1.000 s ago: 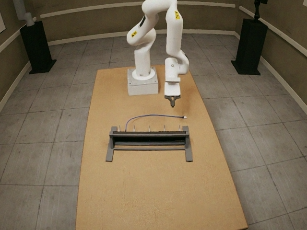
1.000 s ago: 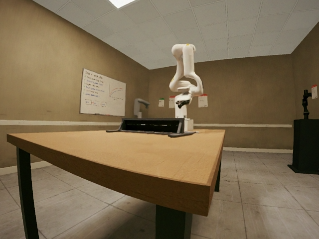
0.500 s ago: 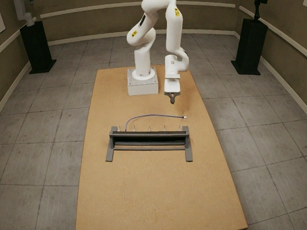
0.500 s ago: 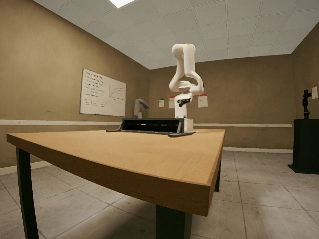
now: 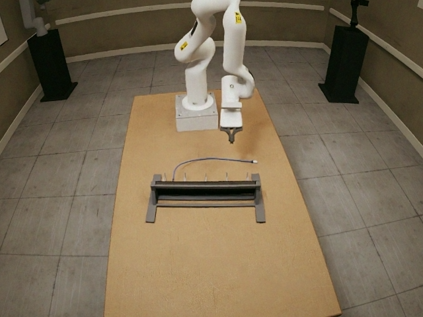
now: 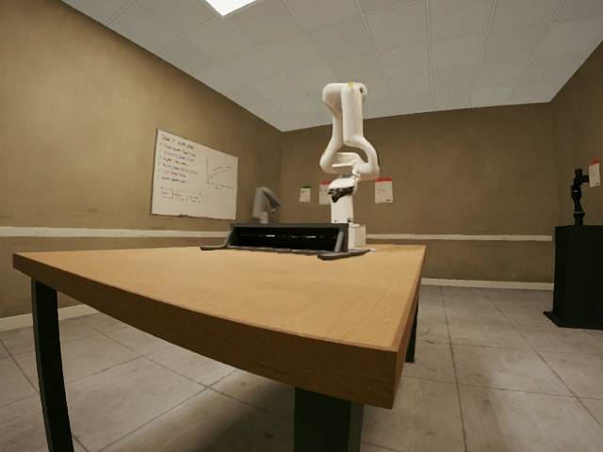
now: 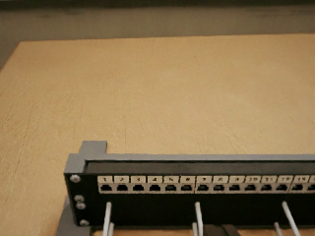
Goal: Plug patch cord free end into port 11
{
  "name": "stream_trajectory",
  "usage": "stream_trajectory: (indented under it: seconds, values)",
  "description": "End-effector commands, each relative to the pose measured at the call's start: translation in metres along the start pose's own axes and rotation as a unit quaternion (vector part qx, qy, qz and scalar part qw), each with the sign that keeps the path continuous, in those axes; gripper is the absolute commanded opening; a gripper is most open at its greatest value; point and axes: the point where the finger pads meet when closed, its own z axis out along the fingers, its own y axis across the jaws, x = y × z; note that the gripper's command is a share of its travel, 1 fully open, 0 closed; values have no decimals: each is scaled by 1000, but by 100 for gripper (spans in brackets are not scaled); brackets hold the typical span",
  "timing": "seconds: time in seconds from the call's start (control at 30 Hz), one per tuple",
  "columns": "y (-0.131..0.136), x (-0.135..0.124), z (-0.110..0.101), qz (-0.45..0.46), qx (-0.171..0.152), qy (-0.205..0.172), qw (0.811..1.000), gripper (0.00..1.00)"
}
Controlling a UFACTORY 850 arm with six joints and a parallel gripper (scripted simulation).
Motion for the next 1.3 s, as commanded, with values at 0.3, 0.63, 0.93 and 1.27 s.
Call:
stream_trajectory:
  seconds: [0.3,0.63,0.93,1.27]
  values:
    - [61,1,0,0,1,1,1000,0]
    - [71,1,0,0,1,1,1000,0]
    - [71,1,4,0,1,1,1000,0]
    - [71,1,33,0,1,1,1000,0]
